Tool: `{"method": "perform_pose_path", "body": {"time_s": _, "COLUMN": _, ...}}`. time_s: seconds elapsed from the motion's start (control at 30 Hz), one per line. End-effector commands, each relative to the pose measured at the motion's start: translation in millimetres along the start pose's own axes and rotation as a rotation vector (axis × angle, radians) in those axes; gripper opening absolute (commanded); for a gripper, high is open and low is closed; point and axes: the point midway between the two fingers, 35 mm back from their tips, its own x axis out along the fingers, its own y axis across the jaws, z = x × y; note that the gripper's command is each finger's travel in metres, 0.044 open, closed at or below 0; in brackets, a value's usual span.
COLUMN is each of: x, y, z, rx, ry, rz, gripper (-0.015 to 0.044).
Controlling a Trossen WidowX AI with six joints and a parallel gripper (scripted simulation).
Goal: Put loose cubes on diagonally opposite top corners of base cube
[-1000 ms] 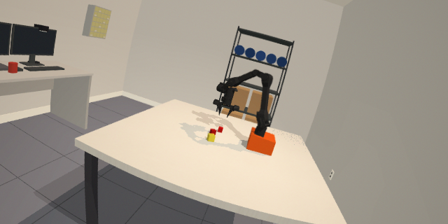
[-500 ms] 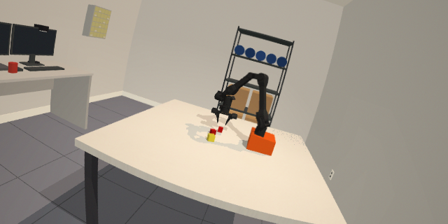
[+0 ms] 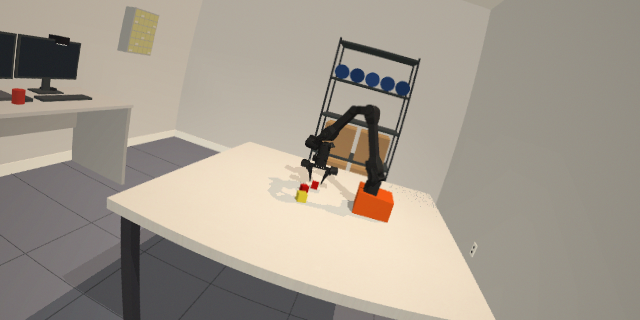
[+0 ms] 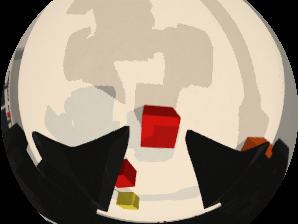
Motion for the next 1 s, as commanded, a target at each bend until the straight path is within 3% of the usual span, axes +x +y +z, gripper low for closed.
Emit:
{"method": "perform_pose_path", "body": {"time_s": 0.0, "x": 4.9, "y": -0.3, "z": 1.0, "rx": -0.002, "ry": -0.006, "rz": -0.001, "gripper": 0.0265}}
{"method": "perform_pose_path", "body": {"time_s": 0.23, "x": 13.8, "y": -0.7, "z": 0.9, "rx": -0.001, "ry": -0.006, "rz": -0.001, "gripper": 0.0265}}
{"method": "perform_pose_path", "body": {"time_s": 0.43, "x": 13.8, "y": -0.7, "z": 0.9, "rx": -0.001, "ry": -0.006, "rz": -0.001, "gripper": 0.0107}}
{"method": "perform_pose_path", "body": {"time_s": 0.97, "x": -21.0, "y": 3.8, "z": 3.2, "rx": -0.001, "ry": -0.006, "rz": 0.0, "gripper": 0.0105}}
